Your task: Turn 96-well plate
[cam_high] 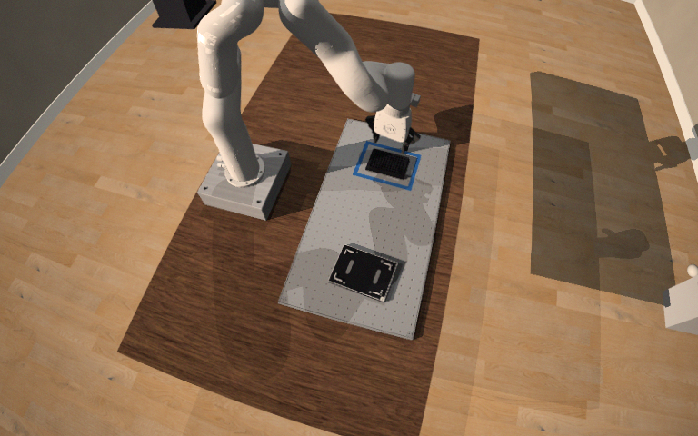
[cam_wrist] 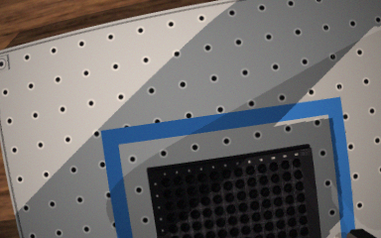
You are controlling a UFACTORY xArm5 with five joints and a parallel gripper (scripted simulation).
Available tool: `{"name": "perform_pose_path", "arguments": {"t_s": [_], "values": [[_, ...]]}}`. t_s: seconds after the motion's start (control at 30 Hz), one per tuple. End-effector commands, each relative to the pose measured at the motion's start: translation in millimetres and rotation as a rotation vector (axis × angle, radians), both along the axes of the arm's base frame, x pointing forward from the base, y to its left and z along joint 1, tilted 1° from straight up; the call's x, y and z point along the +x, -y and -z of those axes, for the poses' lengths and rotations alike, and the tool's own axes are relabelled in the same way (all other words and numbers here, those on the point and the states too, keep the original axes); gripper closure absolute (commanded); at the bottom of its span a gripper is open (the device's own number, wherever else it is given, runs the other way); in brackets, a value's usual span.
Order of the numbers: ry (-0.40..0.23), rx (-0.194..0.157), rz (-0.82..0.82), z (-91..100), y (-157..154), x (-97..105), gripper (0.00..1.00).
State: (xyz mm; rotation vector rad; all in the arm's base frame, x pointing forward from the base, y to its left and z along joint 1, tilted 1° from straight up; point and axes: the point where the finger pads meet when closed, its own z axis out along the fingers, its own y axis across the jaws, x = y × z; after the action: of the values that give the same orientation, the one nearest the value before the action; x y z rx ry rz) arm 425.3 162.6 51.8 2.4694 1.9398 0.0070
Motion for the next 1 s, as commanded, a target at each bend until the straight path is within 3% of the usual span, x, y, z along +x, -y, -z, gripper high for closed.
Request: {"name": "perform_pose_path", "arguments": {"t_s": [0.0,0.23,0.97], "values": [[0.010,-0.014,-0.137,-1.4,0,1,0.00],[0.010,-0.014,-0.170,3.6,0,1,0.00],[0.006,-0.020,-0.837,8.6,0,1,0.00]]}}
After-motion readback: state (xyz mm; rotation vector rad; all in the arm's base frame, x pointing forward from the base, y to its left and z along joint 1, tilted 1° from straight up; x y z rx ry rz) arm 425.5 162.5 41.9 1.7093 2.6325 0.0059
